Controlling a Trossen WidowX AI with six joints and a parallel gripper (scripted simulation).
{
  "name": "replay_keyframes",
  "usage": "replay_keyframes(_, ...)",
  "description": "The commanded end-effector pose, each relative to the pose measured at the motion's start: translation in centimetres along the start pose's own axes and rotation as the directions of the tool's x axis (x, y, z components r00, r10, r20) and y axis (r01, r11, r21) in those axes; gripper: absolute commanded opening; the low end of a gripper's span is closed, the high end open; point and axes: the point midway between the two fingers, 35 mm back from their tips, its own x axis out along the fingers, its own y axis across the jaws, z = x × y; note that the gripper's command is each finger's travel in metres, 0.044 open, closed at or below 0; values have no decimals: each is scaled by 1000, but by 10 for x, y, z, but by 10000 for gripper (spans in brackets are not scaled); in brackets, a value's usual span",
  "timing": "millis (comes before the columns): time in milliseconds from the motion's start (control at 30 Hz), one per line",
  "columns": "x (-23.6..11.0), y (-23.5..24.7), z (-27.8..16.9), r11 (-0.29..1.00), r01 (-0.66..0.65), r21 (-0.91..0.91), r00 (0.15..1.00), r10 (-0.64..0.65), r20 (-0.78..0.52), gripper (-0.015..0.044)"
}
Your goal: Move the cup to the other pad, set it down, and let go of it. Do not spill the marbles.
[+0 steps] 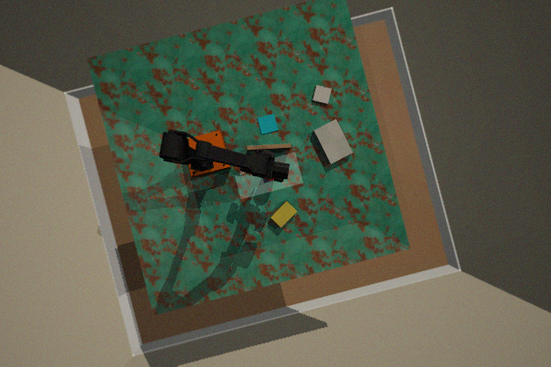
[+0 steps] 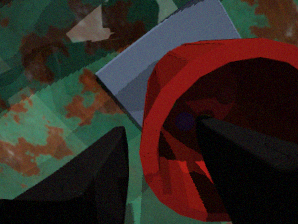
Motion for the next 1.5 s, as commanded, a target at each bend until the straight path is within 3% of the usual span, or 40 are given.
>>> replay_keyframes(0,11,4,0,1000,-20,0,1000,20,1,148)
replay_keyframes(733,17,5,0,1000,-20,0,1000,20,1,148)
replay_keyframes(833,15,4,-1,1000,-13,0,1000,13,-1,69)
replay_keyframes(1167,15,4,-1,1000,-13,0,1000,13,-1,2)
replay_keyframes(1467,4,2,0,1000,-14,0,1000,14,-1,0)
